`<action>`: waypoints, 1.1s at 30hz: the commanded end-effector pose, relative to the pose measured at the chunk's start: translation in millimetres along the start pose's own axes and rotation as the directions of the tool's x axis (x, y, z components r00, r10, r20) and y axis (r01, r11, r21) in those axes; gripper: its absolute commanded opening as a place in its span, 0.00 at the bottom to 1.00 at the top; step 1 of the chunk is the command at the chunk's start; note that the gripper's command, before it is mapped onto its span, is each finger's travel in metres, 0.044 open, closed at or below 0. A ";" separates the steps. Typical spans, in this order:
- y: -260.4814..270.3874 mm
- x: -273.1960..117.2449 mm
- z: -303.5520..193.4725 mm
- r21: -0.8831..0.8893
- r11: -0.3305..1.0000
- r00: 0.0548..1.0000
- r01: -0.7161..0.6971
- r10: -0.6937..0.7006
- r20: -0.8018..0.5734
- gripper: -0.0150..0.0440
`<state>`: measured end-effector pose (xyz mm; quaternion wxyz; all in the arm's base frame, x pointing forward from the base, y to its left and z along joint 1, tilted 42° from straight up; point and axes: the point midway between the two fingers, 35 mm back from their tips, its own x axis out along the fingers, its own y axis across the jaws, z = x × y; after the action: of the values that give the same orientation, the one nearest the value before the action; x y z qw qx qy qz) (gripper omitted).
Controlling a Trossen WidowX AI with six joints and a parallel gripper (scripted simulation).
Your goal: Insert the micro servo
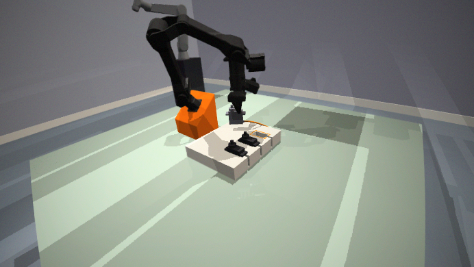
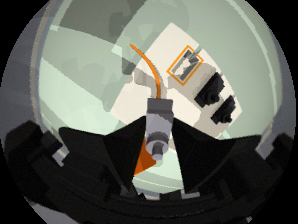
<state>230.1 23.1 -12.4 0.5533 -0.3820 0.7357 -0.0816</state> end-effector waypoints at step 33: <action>-21.5 -1.2 32.8 0.570 0.821 1.000 -0.005 0.003 0.005 0.25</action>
<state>252.0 20.1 -13.4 0.6411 -0.1975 0.6799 -0.2960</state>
